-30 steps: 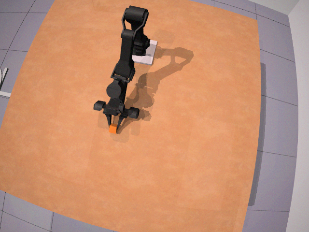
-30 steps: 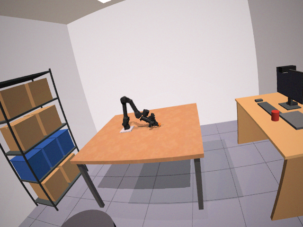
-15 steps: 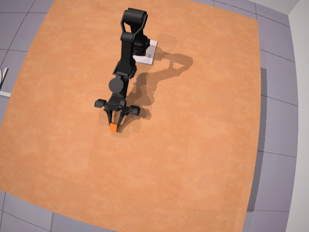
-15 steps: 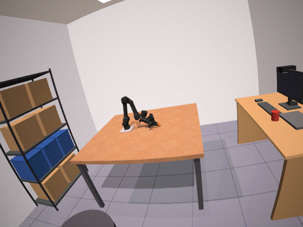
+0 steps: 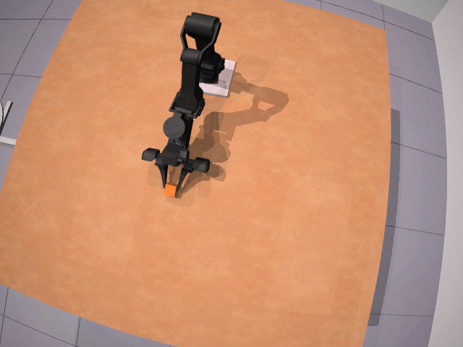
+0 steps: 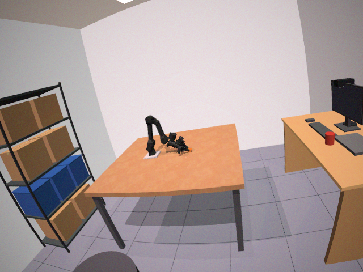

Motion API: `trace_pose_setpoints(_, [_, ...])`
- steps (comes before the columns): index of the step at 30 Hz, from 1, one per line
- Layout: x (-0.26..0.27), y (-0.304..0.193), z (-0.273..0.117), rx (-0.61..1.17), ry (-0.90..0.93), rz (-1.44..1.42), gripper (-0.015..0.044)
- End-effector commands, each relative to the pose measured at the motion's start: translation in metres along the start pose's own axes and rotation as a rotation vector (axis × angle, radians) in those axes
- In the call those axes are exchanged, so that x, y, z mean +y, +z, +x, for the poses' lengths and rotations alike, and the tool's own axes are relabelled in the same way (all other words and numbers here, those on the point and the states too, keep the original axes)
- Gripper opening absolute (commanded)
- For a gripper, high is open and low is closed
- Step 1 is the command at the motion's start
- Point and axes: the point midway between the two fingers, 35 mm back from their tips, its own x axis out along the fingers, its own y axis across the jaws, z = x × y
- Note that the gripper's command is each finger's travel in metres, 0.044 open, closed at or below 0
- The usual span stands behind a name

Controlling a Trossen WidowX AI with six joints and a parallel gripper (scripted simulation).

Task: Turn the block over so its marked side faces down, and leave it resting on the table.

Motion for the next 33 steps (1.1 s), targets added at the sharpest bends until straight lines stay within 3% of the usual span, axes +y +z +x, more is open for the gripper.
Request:
trace_pose_setpoints(1, [0.0004,-0.0004,0.0,0.0,0.004,0.006,0.0263])
trace_pose_setpoints(8, [0.0004,-0.0004,0.0,0.0,0.004,0.006,0.044])
trace_pose_setpoints(33, [0.0004,-0.0004,0.0,0.0,0.004,0.006,0.044])
